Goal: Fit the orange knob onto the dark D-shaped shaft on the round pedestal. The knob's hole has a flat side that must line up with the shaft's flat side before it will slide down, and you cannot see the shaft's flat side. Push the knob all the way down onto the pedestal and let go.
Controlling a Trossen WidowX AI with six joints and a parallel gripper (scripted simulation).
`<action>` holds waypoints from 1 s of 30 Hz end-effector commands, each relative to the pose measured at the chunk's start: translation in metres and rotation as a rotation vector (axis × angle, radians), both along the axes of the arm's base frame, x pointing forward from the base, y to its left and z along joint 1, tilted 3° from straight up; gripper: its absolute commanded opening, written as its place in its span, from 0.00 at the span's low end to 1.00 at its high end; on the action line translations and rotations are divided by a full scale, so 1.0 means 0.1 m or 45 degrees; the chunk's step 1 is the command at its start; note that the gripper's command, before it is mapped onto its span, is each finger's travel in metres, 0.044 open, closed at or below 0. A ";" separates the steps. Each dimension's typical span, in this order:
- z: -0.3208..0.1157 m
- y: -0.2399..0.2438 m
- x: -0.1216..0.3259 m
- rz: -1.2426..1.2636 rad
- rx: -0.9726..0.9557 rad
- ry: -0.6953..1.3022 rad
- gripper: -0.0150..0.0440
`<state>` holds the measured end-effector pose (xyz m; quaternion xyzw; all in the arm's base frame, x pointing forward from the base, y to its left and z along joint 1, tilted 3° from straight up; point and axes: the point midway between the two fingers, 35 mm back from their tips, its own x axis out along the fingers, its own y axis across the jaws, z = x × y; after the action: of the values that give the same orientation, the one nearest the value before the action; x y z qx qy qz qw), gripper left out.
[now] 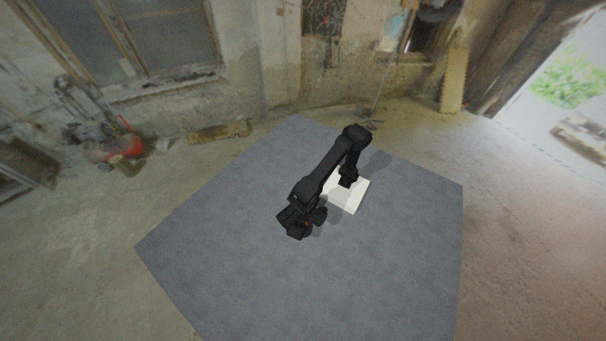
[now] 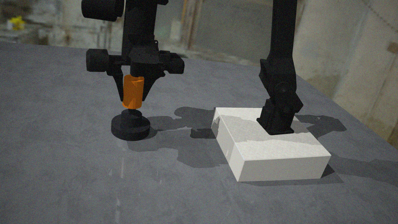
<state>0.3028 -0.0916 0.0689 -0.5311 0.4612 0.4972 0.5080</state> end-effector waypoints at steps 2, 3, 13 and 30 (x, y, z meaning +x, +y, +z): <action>-0.02 0.01 0.00 0.018 0.000 -0.003 0.25; -0.02 0.01 0.00 0.018 0.000 -0.003 0.25; -0.04 0.01 0.00 0.018 0.000 -0.003 0.25; -0.05 0.01 0.00 -0.010 0.002 -0.002 0.25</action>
<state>0.3024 -0.0908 0.0638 -0.5345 0.4574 0.5008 0.5042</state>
